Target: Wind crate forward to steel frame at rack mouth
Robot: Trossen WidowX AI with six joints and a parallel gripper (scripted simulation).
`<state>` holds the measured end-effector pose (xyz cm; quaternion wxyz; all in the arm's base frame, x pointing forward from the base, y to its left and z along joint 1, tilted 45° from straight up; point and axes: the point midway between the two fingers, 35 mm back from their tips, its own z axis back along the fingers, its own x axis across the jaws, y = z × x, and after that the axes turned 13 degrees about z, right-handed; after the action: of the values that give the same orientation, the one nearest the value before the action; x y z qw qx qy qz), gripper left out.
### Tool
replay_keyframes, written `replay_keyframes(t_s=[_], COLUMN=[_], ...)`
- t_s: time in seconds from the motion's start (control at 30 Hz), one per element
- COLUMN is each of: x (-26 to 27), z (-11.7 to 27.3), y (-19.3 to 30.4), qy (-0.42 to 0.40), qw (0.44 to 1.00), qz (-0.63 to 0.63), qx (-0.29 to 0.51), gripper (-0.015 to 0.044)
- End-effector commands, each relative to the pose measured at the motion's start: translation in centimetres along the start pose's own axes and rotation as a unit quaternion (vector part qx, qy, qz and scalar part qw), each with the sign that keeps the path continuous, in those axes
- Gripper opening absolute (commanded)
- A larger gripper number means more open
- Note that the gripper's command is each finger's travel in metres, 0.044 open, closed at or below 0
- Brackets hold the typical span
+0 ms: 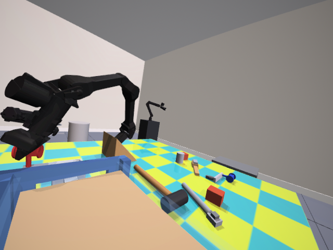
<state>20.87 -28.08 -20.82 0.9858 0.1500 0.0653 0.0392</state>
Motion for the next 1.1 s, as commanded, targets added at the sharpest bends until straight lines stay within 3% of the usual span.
replay_keyframes(t_s=[0.0, 1.07], x=[2.0, 6.3], z=[0.5, 2.1], y=[0.7, 3.0], qy=[-0.017, -0.019], qw=[1.0, 1.0], qz=[0.007, 0.008], qx=[0.009, 0.011], gripper=[0.0, 0.0])
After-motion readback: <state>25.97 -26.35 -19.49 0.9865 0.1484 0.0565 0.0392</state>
